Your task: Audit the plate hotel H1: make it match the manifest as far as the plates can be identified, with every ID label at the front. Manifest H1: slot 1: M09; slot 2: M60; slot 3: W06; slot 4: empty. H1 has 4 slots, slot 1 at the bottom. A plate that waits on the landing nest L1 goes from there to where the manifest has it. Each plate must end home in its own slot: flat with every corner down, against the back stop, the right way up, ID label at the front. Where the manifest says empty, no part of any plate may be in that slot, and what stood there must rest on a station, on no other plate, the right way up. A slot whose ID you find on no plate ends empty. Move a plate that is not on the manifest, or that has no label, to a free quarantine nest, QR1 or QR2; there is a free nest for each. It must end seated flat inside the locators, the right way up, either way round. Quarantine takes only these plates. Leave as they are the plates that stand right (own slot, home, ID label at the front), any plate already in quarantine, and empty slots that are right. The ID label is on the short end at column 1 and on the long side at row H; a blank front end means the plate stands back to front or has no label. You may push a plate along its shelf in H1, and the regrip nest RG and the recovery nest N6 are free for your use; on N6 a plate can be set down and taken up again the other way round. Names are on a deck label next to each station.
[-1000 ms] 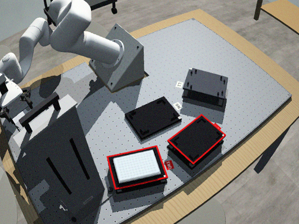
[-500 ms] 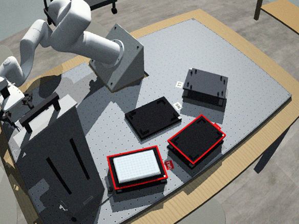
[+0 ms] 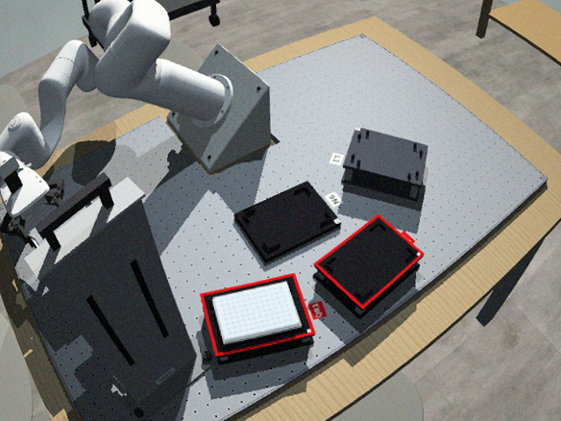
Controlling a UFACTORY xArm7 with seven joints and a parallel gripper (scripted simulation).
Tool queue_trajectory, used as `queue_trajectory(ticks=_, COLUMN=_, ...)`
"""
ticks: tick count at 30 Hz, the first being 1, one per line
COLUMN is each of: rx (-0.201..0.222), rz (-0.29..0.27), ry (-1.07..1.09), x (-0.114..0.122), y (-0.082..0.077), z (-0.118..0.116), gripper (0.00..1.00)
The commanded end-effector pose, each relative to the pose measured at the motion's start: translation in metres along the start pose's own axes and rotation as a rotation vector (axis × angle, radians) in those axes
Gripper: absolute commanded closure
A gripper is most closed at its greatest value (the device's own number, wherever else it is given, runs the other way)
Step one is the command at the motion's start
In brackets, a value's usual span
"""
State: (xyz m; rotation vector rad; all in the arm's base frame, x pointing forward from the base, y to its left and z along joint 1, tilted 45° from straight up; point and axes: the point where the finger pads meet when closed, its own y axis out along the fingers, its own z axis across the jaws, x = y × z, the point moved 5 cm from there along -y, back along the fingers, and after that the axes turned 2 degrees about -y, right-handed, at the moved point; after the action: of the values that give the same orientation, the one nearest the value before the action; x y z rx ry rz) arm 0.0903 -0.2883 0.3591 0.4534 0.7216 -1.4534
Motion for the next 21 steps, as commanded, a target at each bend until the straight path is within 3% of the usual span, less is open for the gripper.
queue_trajectory(ticks=1, rx=-0.001, rz=-0.001, ry=-0.002, x=0.007, y=0.0, z=0.0, gripper=1.0)
queue_trajectory(ticks=21, rx=-0.001, rz=-0.001, ry=-0.002, x=0.024, y=0.0, z=-0.001, gripper=1.0)
